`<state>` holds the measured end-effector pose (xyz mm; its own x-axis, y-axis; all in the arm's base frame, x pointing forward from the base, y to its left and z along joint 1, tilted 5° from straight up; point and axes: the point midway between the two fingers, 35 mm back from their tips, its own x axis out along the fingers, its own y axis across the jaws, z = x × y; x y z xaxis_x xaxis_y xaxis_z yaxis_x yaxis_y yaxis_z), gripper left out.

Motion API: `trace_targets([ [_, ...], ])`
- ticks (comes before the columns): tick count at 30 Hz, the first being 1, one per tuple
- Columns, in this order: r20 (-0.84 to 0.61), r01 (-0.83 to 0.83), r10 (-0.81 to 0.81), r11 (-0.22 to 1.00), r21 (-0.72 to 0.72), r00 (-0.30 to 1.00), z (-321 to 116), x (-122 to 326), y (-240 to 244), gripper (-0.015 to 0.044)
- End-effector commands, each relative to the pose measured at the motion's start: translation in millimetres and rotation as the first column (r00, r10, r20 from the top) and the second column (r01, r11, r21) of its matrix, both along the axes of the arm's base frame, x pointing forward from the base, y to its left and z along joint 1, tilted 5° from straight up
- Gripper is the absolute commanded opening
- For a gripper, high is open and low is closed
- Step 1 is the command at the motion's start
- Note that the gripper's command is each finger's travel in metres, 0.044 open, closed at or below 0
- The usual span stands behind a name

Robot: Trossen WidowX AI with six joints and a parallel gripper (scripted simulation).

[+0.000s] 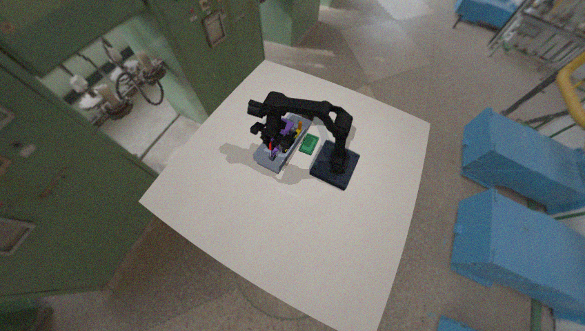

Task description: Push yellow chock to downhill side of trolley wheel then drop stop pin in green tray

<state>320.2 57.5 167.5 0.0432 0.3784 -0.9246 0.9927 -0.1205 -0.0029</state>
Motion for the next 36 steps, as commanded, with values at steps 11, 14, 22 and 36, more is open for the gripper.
trace_targets([
  [11,0.006,0.003,-0.003,1.000,0.004,1.000,5,-11,13,0.0000],
  [14,0.005,0.003,-0.003,1.000,0.004,1.000,4,-22,14,0.0000],
  [22,0.003,0.003,-0.003,1.000,0.005,1.000,3,-50,19,0.0000],
  [36,0.000,0.003,-0.003,1.000,0.005,1.000,2,-80,21,0.0000],
])
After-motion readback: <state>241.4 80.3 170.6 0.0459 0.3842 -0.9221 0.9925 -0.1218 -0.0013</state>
